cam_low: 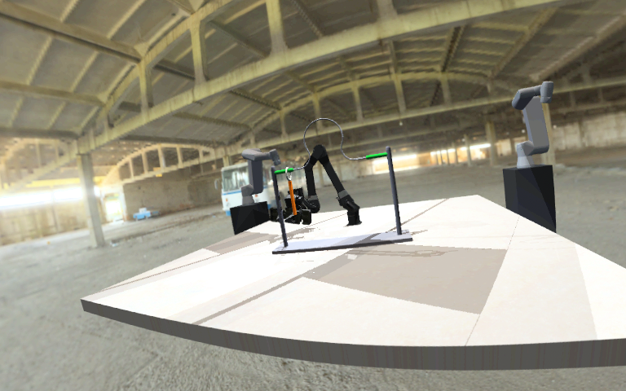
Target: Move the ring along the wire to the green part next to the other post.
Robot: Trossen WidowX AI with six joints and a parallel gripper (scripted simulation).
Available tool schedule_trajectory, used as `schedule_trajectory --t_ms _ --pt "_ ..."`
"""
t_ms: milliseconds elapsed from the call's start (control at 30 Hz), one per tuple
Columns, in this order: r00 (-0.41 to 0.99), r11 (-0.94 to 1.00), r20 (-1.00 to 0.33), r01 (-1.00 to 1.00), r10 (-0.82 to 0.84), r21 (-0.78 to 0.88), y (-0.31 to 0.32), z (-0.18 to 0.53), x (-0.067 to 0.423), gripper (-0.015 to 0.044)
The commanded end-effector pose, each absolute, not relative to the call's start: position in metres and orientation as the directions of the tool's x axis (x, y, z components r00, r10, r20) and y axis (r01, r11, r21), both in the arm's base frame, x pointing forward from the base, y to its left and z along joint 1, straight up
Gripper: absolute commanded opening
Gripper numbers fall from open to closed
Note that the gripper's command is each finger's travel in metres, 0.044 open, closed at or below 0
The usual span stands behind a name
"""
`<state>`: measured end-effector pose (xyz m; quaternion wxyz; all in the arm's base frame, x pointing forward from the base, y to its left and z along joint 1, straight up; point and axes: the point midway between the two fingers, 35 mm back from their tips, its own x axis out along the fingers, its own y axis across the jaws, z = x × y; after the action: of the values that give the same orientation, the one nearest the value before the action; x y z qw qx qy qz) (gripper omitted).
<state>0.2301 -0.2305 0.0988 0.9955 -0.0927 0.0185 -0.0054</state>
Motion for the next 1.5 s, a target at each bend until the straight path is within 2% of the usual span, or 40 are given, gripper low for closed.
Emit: schedule_trajectory --t_ms 0,167,367,467,767,1467 --pt "0.999 0.978 -0.041 -0.025 0.017 -0.208 -0.197 0.096 0.23 0.016" --pt "0.997 0.971 -0.051 -0.072 0.062 -0.228 -0.152 0.092 0.225 0.016" --pt "0.996 0.97 -0.057 -0.08 0.069 -0.231 -0.139 0.092 0.226 0.016" --pt "0.996 0.973 -0.054 -0.082 0.072 -0.216 -0.138 0.095 0.229 0.016" --pt "0.993 0.993 0.008 -0.118 0.118 -0.019 -0.134 0.141 0.275 0.016" --pt "0.993 0.993 0.012 -0.119 0.119 -0.015 -0.134 0.143 0.297 0.016"
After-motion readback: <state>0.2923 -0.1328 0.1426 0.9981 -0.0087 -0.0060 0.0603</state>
